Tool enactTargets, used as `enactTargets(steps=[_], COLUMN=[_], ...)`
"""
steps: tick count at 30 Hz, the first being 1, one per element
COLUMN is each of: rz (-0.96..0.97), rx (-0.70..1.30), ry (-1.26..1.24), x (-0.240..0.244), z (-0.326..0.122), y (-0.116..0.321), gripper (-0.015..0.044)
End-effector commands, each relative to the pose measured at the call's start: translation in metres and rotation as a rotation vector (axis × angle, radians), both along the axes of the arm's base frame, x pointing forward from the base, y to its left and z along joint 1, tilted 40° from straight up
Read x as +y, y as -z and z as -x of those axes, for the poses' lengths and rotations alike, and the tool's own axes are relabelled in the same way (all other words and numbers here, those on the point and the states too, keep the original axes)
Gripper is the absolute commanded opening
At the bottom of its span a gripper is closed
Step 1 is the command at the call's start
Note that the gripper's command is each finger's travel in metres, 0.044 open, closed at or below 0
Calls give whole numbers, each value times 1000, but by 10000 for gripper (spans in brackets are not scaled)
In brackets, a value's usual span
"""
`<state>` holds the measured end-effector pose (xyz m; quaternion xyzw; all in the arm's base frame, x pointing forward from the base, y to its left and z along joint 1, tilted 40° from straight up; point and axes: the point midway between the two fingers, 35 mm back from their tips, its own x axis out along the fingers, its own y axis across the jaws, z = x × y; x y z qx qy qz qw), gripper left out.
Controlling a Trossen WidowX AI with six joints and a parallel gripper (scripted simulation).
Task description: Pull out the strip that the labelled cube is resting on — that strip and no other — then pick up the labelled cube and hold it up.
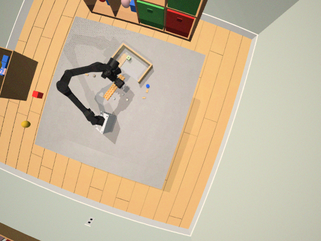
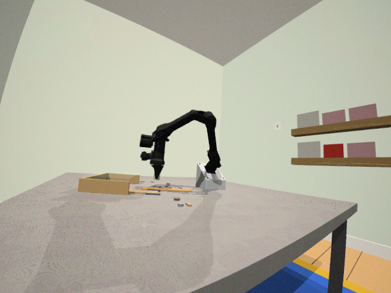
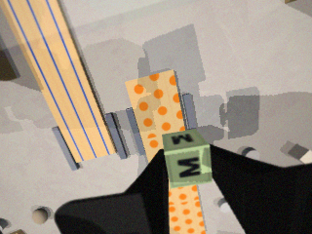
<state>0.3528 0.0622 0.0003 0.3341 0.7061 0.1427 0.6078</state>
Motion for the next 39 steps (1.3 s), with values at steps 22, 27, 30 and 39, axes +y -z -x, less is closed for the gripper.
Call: enactTargets(steps=[22,27,30,39], rz=[5,5,5,5], rx=[0,0,0,0], ry=[-3,-3,-3,-3], x=[-31,-32,-32,-32], z=[52,52,52,52], y=[-23,-24,-24,-24], gripper=[0,0,0,0])
